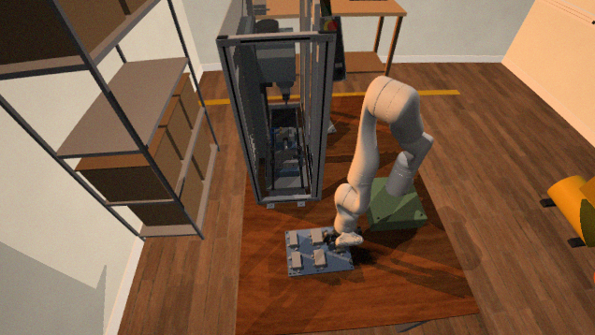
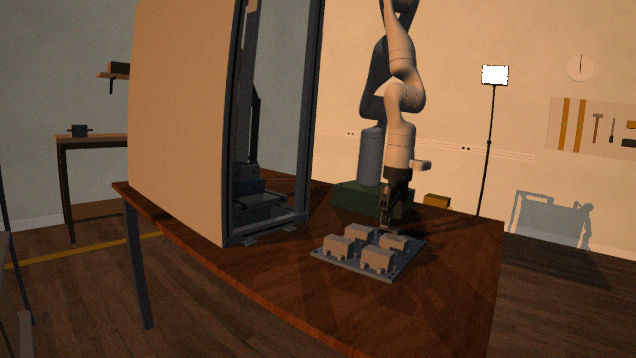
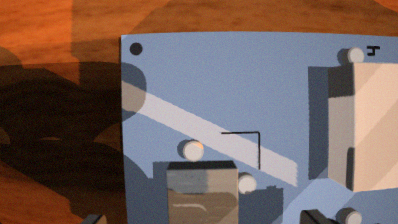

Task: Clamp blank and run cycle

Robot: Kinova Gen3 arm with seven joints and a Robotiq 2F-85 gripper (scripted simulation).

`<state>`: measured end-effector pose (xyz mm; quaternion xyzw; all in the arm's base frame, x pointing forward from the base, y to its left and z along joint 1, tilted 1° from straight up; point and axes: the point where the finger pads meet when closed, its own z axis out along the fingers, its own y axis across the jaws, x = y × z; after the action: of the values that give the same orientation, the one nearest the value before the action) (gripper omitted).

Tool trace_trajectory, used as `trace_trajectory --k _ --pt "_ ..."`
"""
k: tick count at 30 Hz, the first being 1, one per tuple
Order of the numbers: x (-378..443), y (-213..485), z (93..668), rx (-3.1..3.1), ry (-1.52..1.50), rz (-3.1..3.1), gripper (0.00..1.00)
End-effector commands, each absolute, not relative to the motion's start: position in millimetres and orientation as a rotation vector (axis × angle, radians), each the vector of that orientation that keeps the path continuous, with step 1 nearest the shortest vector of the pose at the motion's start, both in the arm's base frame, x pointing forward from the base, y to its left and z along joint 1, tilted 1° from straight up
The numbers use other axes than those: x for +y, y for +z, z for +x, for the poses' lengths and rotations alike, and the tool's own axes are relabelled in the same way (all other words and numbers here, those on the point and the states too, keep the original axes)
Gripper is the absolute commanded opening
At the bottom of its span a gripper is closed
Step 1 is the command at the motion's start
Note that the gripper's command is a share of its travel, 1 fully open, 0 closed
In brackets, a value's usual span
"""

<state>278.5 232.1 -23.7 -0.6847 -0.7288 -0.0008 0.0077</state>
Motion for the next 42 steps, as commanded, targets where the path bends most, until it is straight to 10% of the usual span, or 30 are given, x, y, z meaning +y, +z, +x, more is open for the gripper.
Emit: trace_trajectory --k 1,42 --pt "232.5 -25.2 278.8 -2.278 -0.005 -2.141 1.00" --pt "232.6 -38.2 278.7 -2.278 -0.004 -2.141 1.00"
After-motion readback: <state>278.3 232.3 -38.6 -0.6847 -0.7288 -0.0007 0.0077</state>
